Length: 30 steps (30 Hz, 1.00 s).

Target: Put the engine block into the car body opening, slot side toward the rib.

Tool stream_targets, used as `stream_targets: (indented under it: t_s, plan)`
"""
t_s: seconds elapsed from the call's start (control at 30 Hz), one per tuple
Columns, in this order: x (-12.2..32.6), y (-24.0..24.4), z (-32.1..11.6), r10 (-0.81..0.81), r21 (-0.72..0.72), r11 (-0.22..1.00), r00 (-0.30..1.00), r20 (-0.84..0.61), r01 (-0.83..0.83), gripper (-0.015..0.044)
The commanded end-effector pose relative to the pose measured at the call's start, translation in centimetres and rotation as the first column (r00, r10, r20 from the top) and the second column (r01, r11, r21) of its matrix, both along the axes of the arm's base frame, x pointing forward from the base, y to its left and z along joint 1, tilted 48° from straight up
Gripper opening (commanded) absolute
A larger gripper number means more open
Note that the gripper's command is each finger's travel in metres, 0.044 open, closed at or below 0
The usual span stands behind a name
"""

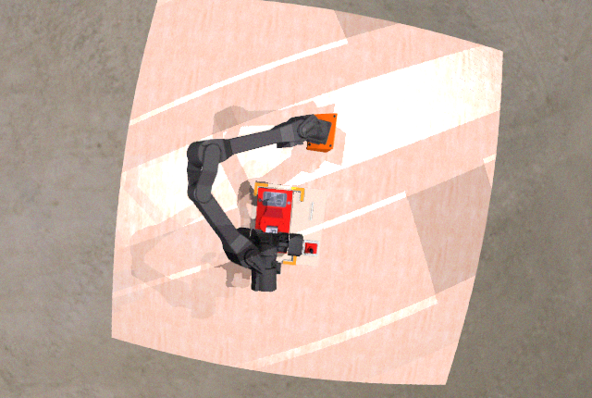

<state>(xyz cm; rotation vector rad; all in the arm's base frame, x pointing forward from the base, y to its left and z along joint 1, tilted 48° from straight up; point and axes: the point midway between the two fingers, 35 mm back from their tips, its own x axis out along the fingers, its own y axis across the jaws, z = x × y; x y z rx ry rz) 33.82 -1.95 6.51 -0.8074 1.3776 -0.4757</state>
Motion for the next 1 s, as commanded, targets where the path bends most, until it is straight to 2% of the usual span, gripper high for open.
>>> stream_targets:
  t_s: [0.0, 0.33, 0.7, 0.97]
  plan:
    - [-0.01, -0.05, 0.01, 0.004, -0.004, 1.000, 1.000, -0.003, -0.004, 0.0160]
    - [-0.01, -0.10, 0.02, 0.042, -0.012, 0.999, 0.998, -0.045, -0.043, 0.0160]
    - [0.02, -0.23, -0.08, -0.033, 0.006, 0.999, 0.999, 0.037, 0.033, 0.0160]
    - [0.04, -0.38, -0.20, 0.019, -0.008, 1.000, 1.000, -0.019, -0.019, 0.0160]
